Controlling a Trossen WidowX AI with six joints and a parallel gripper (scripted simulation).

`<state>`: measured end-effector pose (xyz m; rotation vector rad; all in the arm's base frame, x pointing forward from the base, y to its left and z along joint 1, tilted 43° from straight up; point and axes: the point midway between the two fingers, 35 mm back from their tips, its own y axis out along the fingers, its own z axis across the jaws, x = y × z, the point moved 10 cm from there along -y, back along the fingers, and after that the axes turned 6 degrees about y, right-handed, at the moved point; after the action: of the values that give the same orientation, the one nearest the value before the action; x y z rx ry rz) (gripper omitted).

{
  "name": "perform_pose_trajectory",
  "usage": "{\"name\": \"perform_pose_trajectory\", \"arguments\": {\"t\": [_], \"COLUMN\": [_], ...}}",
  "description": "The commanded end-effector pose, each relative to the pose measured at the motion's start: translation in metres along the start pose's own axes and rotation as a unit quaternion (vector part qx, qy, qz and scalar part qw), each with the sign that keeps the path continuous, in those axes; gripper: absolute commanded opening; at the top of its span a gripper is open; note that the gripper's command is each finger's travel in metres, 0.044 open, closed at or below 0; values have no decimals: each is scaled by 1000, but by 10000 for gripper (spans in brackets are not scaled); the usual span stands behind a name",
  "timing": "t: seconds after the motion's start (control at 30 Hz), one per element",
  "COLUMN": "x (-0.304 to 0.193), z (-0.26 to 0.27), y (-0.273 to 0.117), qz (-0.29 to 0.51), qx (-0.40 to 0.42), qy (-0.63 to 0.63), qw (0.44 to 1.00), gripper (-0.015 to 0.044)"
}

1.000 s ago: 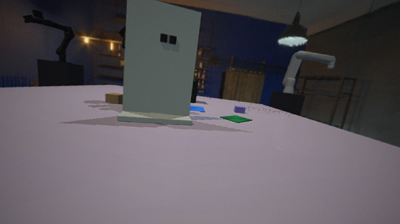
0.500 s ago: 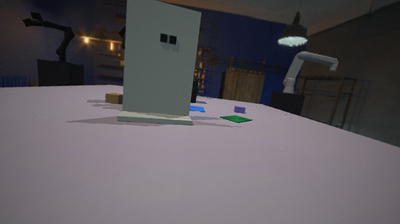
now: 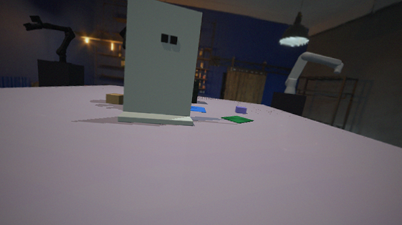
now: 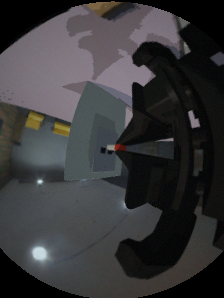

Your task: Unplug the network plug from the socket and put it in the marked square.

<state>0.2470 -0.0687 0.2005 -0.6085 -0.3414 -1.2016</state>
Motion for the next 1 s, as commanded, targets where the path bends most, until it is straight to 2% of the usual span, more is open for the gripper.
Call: {"name": "perform_pose_trajectory", "arguments": {"t": [0.0, 0.67, 0.97], "x": [-3, -27, -53], "z": [9, 54, 40], "y": [-1, -17, -1], "qz": [0, 1, 15], "qx": [1, -2, -84], "qy": [0, 4, 83], "qw": [1000, 1000, 993], "gripper": [0, 0, 0]}}
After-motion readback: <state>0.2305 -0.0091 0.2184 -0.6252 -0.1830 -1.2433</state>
